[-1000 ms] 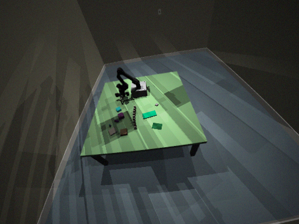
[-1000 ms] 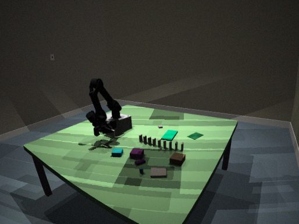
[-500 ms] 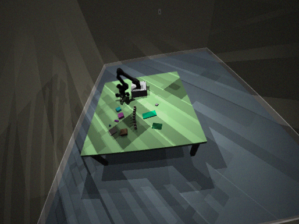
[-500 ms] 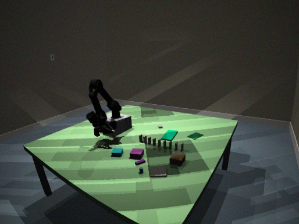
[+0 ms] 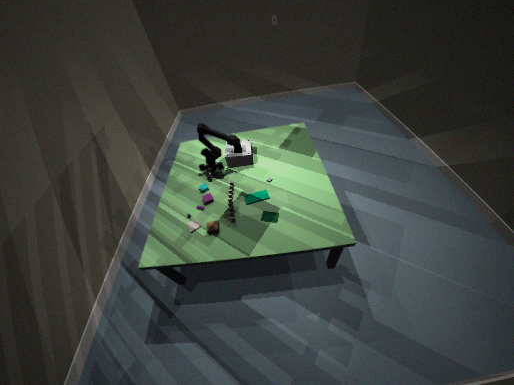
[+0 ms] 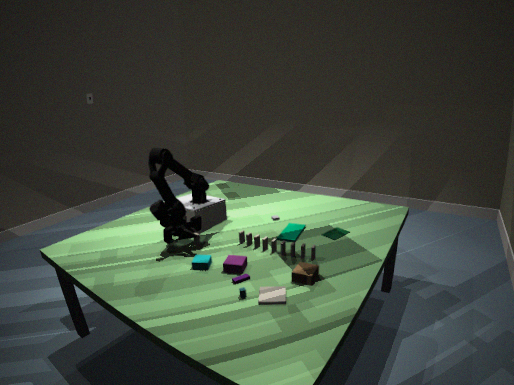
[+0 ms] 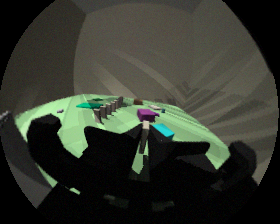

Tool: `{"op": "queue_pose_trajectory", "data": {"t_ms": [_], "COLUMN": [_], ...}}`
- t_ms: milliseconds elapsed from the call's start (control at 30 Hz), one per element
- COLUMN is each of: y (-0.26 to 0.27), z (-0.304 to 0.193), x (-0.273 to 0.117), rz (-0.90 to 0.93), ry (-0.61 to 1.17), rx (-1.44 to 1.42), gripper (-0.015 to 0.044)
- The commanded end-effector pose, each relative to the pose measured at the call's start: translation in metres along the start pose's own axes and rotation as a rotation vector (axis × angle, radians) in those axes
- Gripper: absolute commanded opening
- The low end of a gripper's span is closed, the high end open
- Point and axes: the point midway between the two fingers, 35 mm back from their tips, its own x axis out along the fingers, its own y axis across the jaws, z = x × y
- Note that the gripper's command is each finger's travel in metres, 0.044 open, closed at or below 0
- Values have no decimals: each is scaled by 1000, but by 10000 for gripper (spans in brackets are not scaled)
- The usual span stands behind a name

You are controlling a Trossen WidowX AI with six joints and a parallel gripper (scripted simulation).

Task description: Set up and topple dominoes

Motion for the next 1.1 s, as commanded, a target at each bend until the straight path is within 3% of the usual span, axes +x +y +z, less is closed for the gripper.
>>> {"op": "queue_pose_trajectory", "data": {"t_ms": [0,600,1067], "y": [0,3,3], "z": [-11,-29,-29], "x": [3,7,7], "rz": [1,6,6], "ry": [4,8,8], "rx": [-21,-39,-39], "gripper": [26,26,393]}}
